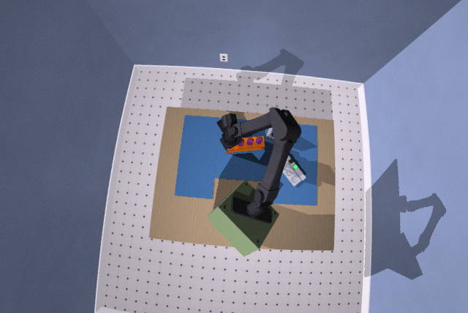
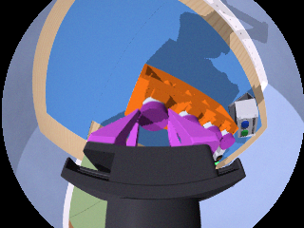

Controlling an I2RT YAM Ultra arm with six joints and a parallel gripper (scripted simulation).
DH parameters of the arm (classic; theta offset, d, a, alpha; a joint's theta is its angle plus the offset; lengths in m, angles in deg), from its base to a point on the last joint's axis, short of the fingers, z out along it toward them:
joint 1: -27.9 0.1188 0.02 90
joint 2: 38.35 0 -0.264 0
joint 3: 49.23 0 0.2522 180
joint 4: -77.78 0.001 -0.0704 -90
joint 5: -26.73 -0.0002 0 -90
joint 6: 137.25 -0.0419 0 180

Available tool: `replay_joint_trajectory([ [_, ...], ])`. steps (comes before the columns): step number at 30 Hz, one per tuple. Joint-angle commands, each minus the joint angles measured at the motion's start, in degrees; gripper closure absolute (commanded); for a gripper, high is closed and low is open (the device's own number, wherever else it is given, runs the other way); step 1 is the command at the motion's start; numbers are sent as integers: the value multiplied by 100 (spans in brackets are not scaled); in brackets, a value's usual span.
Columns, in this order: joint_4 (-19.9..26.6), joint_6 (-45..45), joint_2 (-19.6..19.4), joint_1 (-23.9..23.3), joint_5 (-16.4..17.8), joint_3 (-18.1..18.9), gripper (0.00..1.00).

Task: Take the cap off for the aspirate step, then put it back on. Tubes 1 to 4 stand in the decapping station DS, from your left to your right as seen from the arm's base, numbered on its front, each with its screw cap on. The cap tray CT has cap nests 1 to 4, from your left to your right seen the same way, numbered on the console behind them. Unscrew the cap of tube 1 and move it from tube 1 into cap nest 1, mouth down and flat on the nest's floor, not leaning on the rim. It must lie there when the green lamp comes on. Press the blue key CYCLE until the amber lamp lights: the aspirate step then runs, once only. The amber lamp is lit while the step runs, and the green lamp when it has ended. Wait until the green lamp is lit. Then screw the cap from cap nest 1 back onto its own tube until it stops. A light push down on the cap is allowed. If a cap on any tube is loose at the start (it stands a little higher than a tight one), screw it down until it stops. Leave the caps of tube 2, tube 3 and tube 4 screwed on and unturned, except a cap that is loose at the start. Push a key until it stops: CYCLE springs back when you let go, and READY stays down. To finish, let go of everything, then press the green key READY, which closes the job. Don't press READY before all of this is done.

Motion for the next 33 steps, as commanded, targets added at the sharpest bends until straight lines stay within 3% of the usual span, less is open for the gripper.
replay_joint_trajectory([
  [1, -2, -3, 26, 25, 27, 18, 100],
  [13, -5, -383, 24, 23, 28, 18, 100],
  [28, -22, -3238, 13, 14, 31, 20, 100],
  [33, -22, -3810, 12, 14, 31, 20, 100],
])
